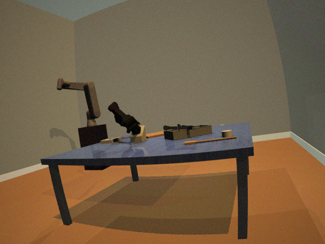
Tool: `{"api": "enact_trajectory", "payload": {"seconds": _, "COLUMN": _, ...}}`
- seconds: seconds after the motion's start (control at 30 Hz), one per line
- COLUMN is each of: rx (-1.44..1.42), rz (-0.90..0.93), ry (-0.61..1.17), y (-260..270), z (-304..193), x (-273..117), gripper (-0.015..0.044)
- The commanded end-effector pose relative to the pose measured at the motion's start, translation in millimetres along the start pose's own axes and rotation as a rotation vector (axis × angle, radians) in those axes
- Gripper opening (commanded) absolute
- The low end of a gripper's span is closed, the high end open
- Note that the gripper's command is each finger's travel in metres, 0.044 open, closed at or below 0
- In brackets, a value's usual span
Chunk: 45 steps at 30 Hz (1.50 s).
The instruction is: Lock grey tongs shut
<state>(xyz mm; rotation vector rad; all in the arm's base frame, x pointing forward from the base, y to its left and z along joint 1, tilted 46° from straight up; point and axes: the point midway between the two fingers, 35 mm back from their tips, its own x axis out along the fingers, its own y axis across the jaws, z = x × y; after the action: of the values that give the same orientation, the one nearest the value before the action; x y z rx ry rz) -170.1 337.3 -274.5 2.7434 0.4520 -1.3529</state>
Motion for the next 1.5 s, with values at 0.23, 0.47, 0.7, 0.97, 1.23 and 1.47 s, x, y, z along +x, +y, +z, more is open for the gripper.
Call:
{"api": "enact_trajectory", "payload": {"seconds": 0.23, "rx": 0.272, "rz": 0.104, "ry": 0.013, "y": -13.1, "z": -56.0, "x": 17.9, "gripper": 0.0440}}
{"api": "enact_trajectory", "payload": {"seconds": 0.47, "rx": 0.708, "rz": 0.293, "ry": 0.065, "y": -9.1, "z": -156.1, "x": 53.0, "gripper": 0.0440}}
{"api": "enact_trajectory", "payload": {"seconds": 0.7, "rx": 1.014, "rz": 0.385, "ry": 0.144, "y": 3.7, "z": -227.5, "x": 71.3, "gripper": 0.0440}}
{"api": "enact_trajectory", "payload": {"seconds": 0.97, "rx": 1.449, "rz": 0.537, "ry": 0.299, "y": 49.3, "z": -329.8, "x": 89.9, "gripper": 0.0440}}
{"api": "enact_trajectory", "payload": {"seconds": 1.23, "rx": 1.999, "rz": 0.717, "ry": 0.588, "y": 144.9, "z": -440.1, "x": 92.5, "gripper": 0.0440}}
{"api": "enact_trajectory", "payload": {"seconds": 1.47, "rx": 2.394, "rz": 0.828, "ry": 0.915, "y": 238.2, "z": -503.8, "x": 75.0, "gripper": 0.0440}}
